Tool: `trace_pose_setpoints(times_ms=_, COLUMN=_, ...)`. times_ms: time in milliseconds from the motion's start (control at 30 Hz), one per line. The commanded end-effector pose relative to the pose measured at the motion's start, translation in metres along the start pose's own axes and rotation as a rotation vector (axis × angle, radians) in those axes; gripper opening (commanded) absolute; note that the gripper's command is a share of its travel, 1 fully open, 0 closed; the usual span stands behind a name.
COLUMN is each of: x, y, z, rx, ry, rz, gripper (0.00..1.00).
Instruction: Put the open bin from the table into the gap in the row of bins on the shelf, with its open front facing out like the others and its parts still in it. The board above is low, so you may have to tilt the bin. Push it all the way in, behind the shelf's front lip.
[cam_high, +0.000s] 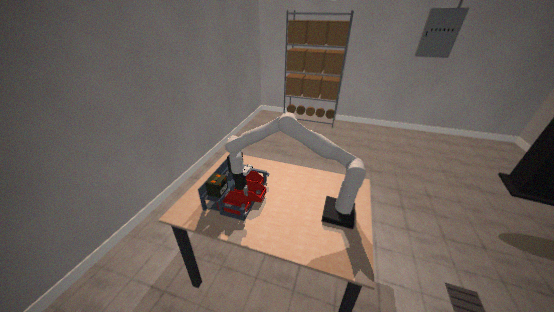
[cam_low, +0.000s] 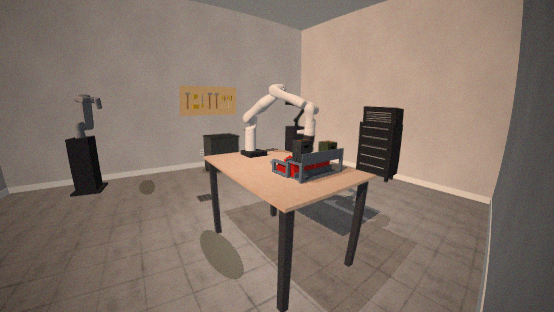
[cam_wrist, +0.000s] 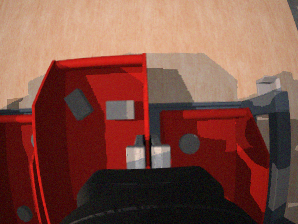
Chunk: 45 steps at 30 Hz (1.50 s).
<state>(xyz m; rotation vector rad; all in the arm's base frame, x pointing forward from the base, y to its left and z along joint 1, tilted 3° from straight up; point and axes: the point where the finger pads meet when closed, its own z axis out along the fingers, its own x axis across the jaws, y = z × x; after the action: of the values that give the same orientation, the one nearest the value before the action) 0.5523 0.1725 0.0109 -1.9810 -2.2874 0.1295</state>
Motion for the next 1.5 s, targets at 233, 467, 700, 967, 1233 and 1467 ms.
trace_pose_setpoints(times_ms=233, x=0.0001, y=0.0009, z=-0.0021, rx=-0.005, ry=0.000, rz=0.000, gripper=0.00)
trace_pose_setpoints(times_ms=467, x=0.0001, y=0.0008, z=-0.0017, rx=-0.010, ry=0.000, rz=0.000, gripper=0.00)
trace_pose_setpoints(times_ms=700, x=0.0001, y=0.0006, z=-0.0008, rx=-0.023, ry=0.000, rz=0.000, gripper=0.00)
trace_pose_setpoints(times_ms=967, x=0.0001, y=0.0003, z=-0.0001, rx=-0.032, ry=0.000, rz=0.000, gripper=0.00)
trace_pose_setpoints(times_ms=1233, x=0.0001, y=0.0003, z=0.0001, rx=-0.034, ry=0.000, rz=0.000, gripper=0.00)
trace_pose_setpoints(times_ms=1467, x=0.0001, y=0.0003, z=0.0000, rx=-0.034, ry=0.000, rz=0.000, gripper=0.00)
